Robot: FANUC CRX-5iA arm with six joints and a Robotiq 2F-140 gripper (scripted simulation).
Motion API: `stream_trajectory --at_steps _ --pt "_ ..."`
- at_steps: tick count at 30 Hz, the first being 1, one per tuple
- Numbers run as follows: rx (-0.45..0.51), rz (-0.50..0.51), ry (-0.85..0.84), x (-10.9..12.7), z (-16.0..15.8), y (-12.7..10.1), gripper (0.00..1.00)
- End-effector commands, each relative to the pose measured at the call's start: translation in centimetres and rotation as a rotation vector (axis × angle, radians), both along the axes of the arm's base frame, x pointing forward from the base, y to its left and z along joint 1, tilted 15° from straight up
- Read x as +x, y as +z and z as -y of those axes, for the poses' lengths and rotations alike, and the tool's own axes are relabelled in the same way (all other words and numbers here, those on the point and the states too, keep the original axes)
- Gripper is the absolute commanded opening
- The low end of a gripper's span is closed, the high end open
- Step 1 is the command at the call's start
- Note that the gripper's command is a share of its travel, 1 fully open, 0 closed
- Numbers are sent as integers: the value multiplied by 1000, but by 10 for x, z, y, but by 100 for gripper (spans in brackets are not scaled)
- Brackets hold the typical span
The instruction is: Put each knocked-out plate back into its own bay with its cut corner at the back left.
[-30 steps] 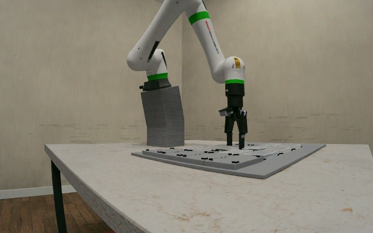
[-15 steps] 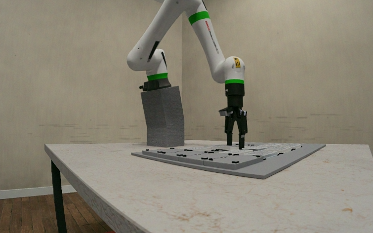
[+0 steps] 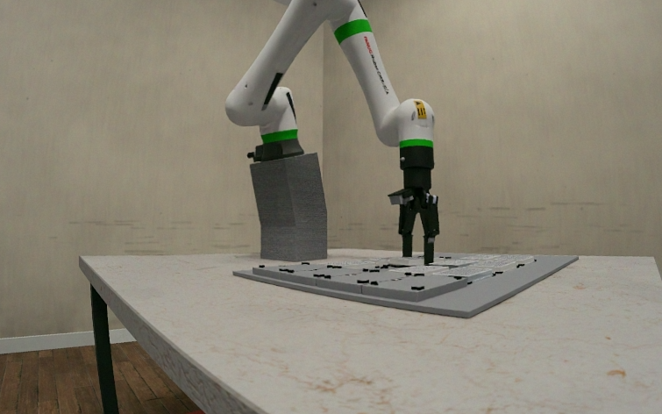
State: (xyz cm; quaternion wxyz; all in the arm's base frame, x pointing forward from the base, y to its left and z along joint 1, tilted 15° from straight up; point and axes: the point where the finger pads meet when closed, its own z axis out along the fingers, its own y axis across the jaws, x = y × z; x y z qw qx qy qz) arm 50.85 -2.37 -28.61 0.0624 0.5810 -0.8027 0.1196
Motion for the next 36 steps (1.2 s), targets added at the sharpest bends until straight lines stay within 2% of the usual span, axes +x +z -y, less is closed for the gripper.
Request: stream_trajectory --at_steps 1,20,36 --pt "0 1 1 1 -1 1 10" --pt "0 1 1 1 -2 6 10" --pt "0 1 1 0 -7 24 10"
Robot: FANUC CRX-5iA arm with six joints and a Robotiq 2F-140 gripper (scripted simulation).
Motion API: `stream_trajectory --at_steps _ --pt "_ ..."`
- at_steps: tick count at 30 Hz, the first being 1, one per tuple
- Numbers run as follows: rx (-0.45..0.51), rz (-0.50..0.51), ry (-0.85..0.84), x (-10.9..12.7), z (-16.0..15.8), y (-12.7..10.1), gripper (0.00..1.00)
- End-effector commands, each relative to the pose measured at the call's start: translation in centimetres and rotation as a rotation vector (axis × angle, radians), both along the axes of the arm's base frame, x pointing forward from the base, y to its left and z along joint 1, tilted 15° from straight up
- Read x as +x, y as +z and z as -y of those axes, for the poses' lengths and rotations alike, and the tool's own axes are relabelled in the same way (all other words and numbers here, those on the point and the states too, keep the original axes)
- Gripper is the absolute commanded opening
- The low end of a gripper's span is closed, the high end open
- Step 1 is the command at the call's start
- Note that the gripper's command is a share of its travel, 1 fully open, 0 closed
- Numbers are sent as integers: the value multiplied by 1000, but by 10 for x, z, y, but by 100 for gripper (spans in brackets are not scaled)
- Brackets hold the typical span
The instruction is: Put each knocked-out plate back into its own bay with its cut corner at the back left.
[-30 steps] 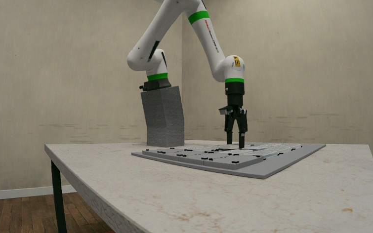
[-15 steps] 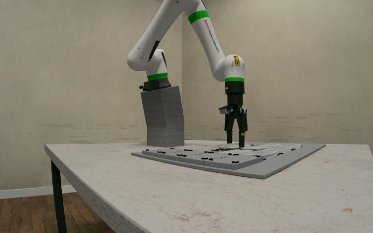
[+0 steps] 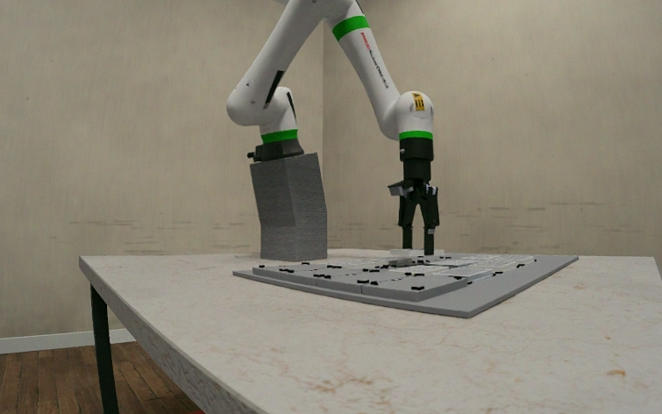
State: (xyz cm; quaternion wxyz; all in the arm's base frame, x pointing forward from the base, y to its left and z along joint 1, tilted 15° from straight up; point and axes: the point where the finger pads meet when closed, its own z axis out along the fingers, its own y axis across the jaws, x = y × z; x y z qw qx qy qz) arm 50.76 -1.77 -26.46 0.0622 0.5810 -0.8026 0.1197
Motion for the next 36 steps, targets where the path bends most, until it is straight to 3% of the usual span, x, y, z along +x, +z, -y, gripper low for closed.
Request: stream_trajectory --at_steps 1,13,22,36 --pt "0 1 0 1 -1 3 10" --pt "0 1 1 0 -3 12 10" --pt "-11 -74 275 3 -15 8 10" --pt "-11 -74 275 3 -13 6 10"
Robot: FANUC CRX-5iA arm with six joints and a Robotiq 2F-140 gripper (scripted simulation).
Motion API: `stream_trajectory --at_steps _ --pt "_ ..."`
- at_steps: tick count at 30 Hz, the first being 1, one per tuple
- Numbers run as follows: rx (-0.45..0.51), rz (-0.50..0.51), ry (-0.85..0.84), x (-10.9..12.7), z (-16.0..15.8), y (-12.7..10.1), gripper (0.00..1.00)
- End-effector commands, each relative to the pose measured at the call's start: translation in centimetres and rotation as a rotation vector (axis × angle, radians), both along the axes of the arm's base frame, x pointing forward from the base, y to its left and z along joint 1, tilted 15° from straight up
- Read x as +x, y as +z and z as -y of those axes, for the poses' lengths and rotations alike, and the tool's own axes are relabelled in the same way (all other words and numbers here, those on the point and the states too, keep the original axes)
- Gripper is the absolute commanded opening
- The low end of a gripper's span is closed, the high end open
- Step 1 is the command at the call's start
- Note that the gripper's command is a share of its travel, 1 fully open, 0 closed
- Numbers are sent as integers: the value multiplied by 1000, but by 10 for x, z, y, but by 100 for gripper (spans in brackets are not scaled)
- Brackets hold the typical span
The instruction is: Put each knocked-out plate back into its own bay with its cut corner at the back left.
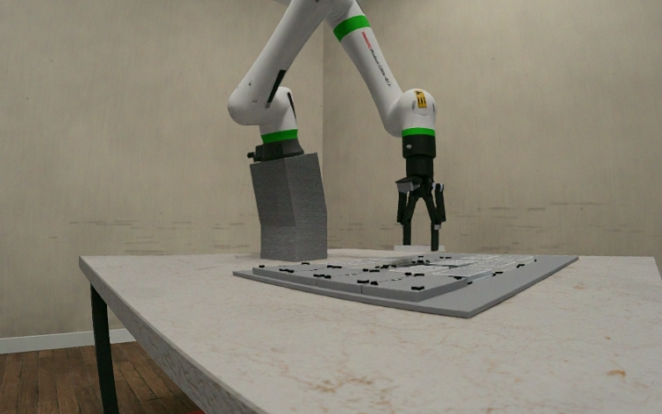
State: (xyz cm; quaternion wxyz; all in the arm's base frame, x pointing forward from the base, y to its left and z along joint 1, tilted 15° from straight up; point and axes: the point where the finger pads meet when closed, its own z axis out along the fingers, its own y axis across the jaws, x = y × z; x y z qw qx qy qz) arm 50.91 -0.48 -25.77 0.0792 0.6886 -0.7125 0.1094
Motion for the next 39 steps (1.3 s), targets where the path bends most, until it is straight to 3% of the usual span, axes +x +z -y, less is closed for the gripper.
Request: stream_trajectory --at_steps 1,19,39 --pt "1 2 2 1 0 -2 10" --pt "1 2 2 2 6 -23 10" --pt "1 2 2 2 6 -23 10"
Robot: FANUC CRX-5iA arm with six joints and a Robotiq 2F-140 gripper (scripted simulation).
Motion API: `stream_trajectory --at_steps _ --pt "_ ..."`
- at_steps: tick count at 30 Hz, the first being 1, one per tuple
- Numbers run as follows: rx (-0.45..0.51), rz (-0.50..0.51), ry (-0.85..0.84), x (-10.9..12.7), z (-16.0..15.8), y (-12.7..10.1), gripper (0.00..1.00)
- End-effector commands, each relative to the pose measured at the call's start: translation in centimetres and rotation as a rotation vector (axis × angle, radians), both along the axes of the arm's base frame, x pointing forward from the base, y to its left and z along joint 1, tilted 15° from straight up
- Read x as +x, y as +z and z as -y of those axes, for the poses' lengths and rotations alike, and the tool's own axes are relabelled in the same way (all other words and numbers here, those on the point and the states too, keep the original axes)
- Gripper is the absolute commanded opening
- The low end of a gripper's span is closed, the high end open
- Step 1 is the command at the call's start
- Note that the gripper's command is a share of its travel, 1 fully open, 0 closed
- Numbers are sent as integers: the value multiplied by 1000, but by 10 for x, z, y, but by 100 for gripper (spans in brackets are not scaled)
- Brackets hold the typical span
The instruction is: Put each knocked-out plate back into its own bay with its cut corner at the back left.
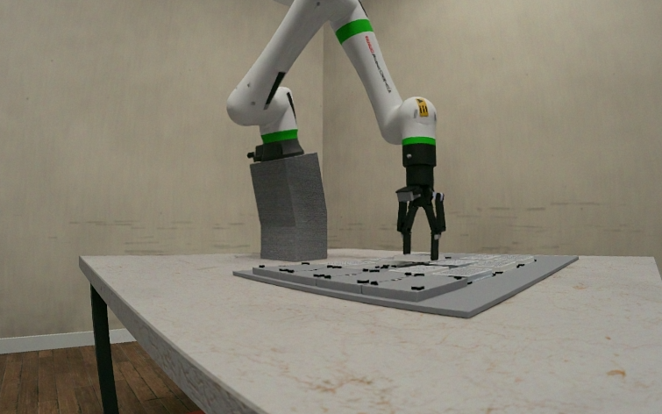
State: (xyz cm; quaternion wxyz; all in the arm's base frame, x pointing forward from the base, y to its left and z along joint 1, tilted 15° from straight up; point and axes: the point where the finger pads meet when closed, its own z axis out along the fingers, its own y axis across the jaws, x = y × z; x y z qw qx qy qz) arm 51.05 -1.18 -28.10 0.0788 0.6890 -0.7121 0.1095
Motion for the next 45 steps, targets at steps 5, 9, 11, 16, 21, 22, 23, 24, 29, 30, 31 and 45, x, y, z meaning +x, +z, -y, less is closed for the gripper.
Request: stream_trajectory --at_steps 5,9,11,16,21,22,23,24,29,30,31,45 --pt "0 2 1 1 0 1 10" --pt "0 2 1 1 0 1 10" --pt "0 1 0 1 0 1 10" --pt "0 1 0 1 0 1 10" --pt "0 1 0 1 0 1 10" --pt "0 1 0 1 0 1 10" --pt "0 1 0 1 0 1 10" --pt "0 1 0 1 0 1 10" --pt "0 1 0 1 0 1 10" --pt "0 2 1 1 0 0 10" --pt "0 1 1 1 0 0 10" --pt "0 2 1 1 1 -4 10"
